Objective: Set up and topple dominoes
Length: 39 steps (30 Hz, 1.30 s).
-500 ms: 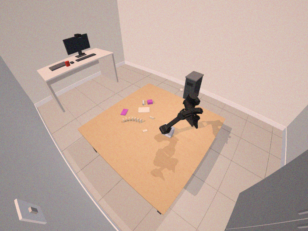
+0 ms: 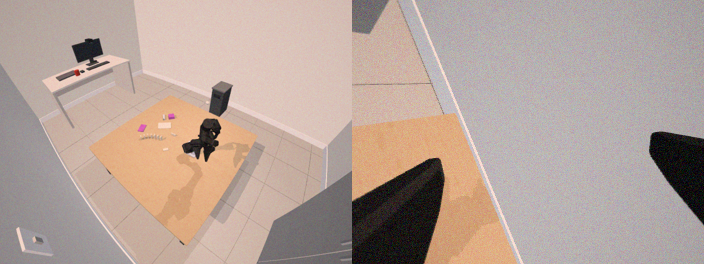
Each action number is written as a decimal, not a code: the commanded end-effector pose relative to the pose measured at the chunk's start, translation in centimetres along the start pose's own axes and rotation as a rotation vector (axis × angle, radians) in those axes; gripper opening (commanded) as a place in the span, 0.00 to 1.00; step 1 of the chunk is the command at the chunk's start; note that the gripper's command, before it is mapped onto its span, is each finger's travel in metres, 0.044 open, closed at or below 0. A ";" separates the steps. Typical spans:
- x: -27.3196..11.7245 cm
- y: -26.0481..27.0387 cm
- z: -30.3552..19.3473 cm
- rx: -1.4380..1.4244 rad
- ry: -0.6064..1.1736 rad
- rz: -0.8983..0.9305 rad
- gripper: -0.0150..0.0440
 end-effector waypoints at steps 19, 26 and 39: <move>8.0 -11.9 -28.5 0.544 0.722 -0.157 1.00; 4.7 -11.3 -38.7 0.805 0.929 -0.193 1.00; -7.7 -1.8 -52.5 1.512 1.210 -0.327 1.00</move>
Point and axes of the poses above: the point midway between the two fingers, 35 mm back from their tips, its own x axis out along the fingers, its own y axis across the jaws, z = x × y, the point moved 5 cm from there along -x, back along the fingers, and after that the axes turned 12 degrees about x, right-handed, at the moved point
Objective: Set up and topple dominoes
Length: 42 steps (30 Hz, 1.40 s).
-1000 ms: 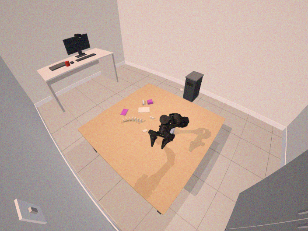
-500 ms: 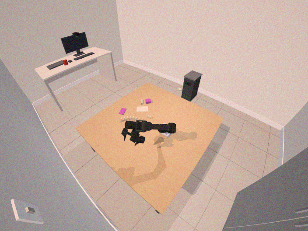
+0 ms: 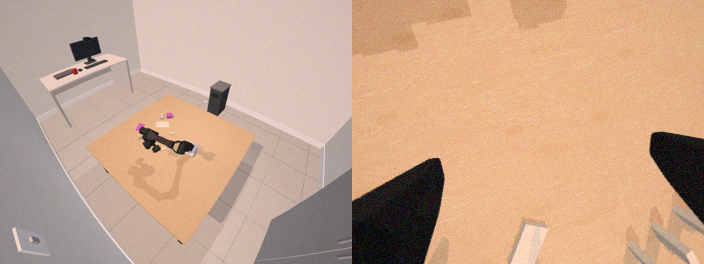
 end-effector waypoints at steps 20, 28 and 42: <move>9.9 -4.0 -12.2 0.464 0.185 0.104 1.00; 10.5 -3.9 -12.5 0.464 0.185 0.105 1.00; 11.5 -3.7 -12.6 0.464 0.184 0.105 0.96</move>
Point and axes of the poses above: the point midway between the two fingers, 35 mm back from their tips, its own x axis out along the fingers, its own y axis across the jaws, z = x × y, the point moved 5 cm from there along -x, back along the fingers, and after that the axes turned 12 degrees about x, right-handed, at the moved point
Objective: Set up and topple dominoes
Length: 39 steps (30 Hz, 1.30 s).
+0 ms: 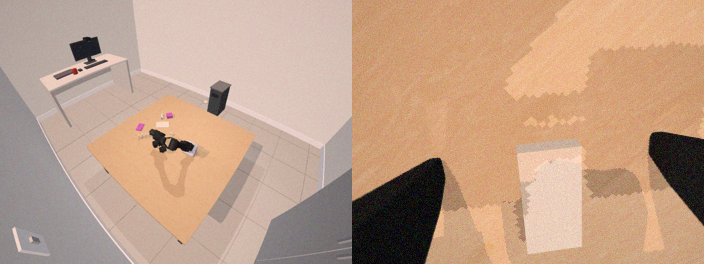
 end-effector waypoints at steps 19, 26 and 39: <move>0.1 0.0 0.0 0.005 0.000 0.003 0.44; -4.0 0.0 0.0 0.005 0.002 0.001 0.44; -11.9 0.0 0.2 0.006 0.005 0.000 0.44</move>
Point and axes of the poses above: the point midway between the two fingers, 35 mm back from their tips, its own x axis out along the fingers, its own y axis across the jaws, z = x × y, the point moved 5 cm from there along -x, back along the fingers, and after that the axes turned 12 degrees about x, right-handed, at the moved point
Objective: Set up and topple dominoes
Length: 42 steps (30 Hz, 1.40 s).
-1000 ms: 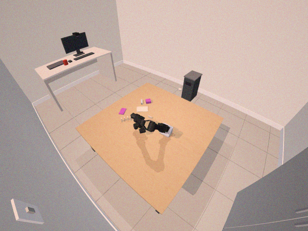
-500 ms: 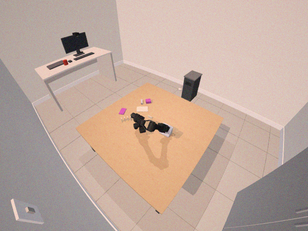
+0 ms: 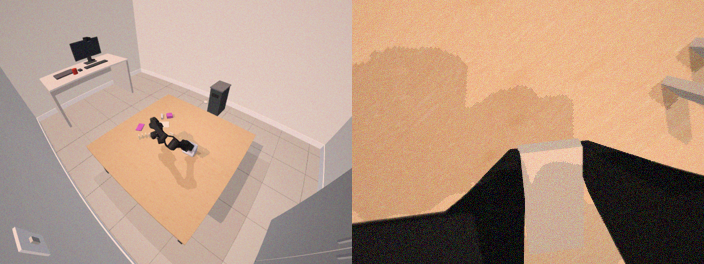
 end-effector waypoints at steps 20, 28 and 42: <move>-0.6 8.5 6.2 0.622 0.008 0.009 0.44; 0.4 8.4 5.9 0.580 0.000 -0.055 0.44; 3.7 8.0 5.2 0.426 -0.103 -0.285 0.44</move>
Point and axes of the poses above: the point midway between the two fingers, 35 mm back from their tips, its own x axis out along the fingers, its own y axis across the jaws, z = x × y, the point moved 5 cm from there along -x, back along the fingers, and after that the axes turned 12 degrees about x, right-handed, at the moved point
